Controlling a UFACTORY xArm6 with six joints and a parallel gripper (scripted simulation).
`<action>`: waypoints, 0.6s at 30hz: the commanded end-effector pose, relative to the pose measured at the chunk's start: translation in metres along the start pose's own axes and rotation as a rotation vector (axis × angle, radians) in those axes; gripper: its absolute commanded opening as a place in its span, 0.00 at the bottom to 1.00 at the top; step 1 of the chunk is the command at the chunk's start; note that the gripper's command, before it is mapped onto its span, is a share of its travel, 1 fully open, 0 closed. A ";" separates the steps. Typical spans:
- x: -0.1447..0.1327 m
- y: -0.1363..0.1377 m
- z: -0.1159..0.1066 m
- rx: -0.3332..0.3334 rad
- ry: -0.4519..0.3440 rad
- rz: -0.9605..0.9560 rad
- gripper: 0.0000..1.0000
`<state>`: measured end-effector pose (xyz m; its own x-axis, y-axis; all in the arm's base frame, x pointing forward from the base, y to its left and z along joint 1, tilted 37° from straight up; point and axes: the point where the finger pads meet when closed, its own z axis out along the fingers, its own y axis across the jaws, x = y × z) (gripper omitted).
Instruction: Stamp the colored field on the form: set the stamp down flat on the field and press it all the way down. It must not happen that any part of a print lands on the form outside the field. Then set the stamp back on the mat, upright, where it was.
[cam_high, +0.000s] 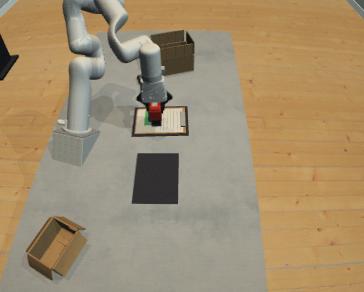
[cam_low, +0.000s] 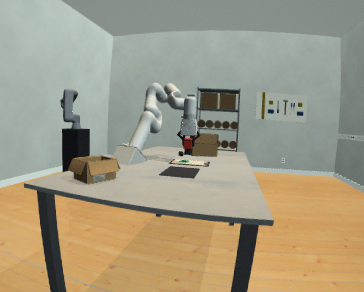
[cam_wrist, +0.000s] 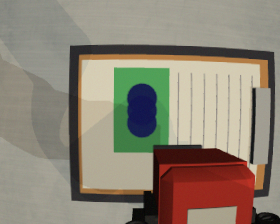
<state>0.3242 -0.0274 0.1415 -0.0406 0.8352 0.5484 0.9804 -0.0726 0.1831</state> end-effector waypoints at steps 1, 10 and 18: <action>-0.061 0.025 0.000 0.015 0.014 -0.019 0.29; -0.169 0.006 0.011 0.010 0.038 -0.058 0.29; -0.251 0.002 0.027 0.009 0.041 -0.061 0.29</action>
<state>0.3285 -0.1918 0.0103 -0.0939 0.8270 0.5543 0.9778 -0.0280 0.2075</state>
